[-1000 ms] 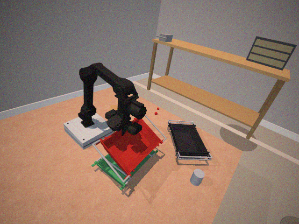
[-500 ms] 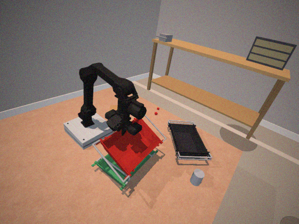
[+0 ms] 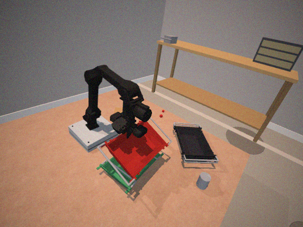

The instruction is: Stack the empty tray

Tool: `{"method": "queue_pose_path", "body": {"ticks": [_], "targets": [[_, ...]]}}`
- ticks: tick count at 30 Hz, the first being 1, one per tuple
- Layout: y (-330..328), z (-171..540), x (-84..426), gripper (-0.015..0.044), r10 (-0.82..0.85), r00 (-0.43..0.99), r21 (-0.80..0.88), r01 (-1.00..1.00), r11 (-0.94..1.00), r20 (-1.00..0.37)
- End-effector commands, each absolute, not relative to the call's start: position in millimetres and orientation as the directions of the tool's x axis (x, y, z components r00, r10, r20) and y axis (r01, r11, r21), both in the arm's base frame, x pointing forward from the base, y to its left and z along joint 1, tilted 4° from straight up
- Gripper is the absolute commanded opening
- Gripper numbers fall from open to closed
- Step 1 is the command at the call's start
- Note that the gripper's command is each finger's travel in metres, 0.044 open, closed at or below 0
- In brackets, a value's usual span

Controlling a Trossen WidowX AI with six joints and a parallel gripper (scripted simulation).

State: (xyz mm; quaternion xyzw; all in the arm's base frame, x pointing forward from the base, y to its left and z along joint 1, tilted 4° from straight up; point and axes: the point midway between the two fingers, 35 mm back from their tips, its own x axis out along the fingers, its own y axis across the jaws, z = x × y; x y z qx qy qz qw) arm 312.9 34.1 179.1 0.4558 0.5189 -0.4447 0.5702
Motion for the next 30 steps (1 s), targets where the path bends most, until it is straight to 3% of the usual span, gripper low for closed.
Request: {"method": "queue_pose_path", "body": {"ticks": [1,30], "targets": [[33.6,179.7,314.3,0.0,-0.036,0.078,0.07,0.979,0.192,-0.996],[32.9,137.5,316.1,0.0,-0.036,0.078,0.07,0.979,0.192,-0.996]]}}
